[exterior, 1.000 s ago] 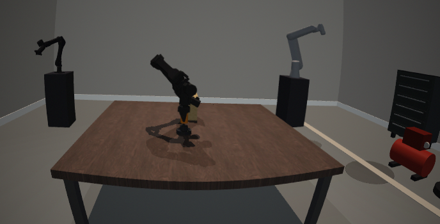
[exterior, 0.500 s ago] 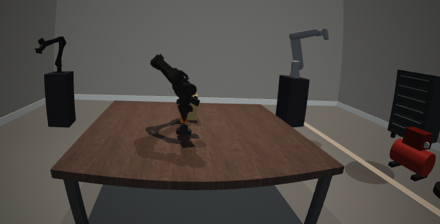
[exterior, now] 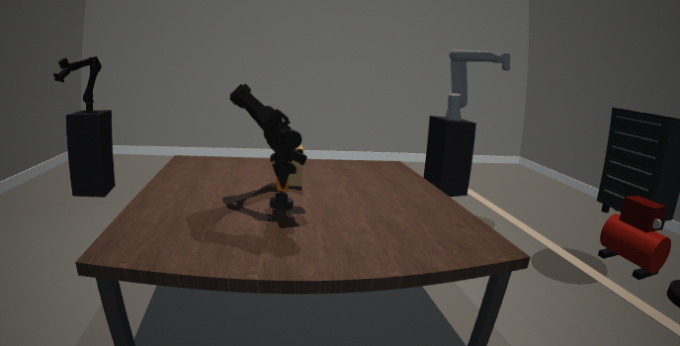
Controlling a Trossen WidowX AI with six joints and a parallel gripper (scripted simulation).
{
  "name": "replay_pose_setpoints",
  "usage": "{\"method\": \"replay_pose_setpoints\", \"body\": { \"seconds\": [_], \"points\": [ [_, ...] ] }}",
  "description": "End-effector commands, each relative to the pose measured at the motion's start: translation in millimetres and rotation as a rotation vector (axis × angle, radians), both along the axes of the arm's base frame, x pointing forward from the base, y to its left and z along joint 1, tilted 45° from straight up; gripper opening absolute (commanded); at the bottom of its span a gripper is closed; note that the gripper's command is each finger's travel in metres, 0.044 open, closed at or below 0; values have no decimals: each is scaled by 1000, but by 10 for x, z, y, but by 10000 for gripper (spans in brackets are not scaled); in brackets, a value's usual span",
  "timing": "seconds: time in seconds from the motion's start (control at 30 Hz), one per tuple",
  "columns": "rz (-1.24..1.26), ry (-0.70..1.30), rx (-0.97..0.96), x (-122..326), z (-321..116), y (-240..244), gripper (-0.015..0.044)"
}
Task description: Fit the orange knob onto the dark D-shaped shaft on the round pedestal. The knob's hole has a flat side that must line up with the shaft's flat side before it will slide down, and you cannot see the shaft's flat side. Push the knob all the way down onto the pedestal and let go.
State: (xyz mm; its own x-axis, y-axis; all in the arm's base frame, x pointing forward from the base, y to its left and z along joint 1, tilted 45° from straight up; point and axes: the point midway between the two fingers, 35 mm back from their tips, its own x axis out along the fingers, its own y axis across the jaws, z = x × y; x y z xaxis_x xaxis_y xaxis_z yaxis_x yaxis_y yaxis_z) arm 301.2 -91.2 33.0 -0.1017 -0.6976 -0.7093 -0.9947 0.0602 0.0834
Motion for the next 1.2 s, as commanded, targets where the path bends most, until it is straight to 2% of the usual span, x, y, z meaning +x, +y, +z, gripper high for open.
{"method": "replay_pose_setpoints", "body": {
  "seconds": [0.0,1.17],
  "points": [
    [3,-5,1,1,33,18,0],
    [9,1,2,-6,42,17,0]
  ]
}}
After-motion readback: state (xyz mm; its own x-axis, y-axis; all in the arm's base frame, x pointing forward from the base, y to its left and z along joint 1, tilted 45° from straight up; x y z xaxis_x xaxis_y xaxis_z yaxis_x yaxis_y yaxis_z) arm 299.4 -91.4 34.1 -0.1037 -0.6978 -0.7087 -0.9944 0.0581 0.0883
